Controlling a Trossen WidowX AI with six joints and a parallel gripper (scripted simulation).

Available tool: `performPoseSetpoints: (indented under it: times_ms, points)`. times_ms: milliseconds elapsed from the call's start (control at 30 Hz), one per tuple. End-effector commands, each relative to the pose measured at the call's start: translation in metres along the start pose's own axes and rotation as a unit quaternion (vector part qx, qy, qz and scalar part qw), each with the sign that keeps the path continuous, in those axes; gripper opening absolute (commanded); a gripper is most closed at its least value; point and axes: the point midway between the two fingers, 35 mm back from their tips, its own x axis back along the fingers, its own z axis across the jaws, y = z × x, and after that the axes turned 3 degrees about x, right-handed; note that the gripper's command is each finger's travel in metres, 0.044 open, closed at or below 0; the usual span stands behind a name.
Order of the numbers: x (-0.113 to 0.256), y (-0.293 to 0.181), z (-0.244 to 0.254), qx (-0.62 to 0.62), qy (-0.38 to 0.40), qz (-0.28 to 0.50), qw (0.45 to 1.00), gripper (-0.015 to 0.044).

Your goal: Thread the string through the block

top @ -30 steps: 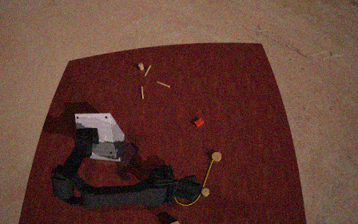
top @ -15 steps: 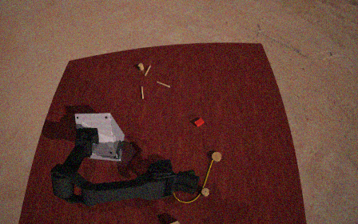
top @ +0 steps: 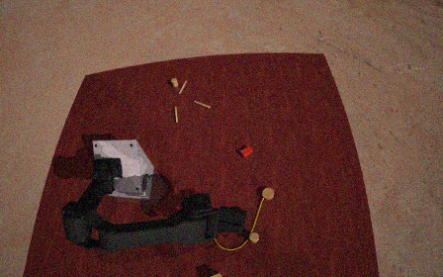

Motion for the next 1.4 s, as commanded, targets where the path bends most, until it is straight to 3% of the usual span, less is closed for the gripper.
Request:
performPoseSetpoints:
  times_ms: [0,267,400,533,700,900,1367]
  points:
    - [0.052,-0.003,-0.003,-0.007,-0.013,0.007,1.0,0.0124]
    - [0.059,-0.002,-0.006,-0.01,-0.02,0.007,1.0,0.0124]
    - [0.059,0.004,-0.006,-0.165,-0.02,0.004,0.986,0.0124]
    - [0.059,0.011,-0.007,-0.345,-0.019,-0.001,0.938,0.0124]
    - [0.058,0.019,-0.007,-0.554,-0.017,-0.005,0.833,0.0124]
    - [0.058,0.029,-0.008,-0.763,-0.013,-0.008,0.647,0.0124]
    - [0.057,0.044,-0.007,-0.952,-0.008,-0.01,0.306,0.0124]
